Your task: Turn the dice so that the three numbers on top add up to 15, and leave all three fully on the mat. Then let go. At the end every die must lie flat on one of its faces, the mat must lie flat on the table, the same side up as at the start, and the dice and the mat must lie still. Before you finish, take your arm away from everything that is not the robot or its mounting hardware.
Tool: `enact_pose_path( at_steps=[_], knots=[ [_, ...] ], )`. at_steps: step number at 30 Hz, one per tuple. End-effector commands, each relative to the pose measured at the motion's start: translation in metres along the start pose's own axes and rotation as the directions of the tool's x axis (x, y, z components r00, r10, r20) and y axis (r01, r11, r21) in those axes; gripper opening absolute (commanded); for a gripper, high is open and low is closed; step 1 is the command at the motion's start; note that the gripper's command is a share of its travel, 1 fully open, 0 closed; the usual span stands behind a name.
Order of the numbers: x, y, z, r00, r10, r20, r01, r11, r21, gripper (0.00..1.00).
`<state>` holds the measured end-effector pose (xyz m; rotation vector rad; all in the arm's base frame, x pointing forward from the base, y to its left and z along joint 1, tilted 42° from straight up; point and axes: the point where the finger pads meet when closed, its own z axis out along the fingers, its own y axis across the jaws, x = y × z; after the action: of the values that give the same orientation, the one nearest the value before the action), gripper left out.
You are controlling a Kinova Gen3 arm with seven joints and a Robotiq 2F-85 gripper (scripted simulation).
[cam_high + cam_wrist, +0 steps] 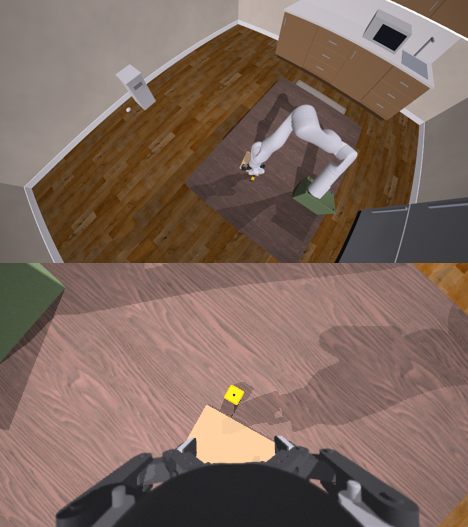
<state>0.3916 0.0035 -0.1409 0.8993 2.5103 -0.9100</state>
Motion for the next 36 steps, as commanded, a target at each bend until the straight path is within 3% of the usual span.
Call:
enact_pose_path(
  at_steps=[1,18,31,36],
  knots=[
    [0.0,0.001,-0.001,1.0,0.0,0.0,0.0,1.0,-0.002,1.0],
    [0.0,0.001,-0.007,1.0,0.0,0.0,0.0,1.0,-0.002,1.0],
    [0.0,0.001,-0.093,1.0,0.0,0.0,0.0,1.0,-0.002,1.0],
    [0.0,0.001,-0.105,1.0,0.0,0.0,0.0,1.0,-0.002,1.0]
  ],
)
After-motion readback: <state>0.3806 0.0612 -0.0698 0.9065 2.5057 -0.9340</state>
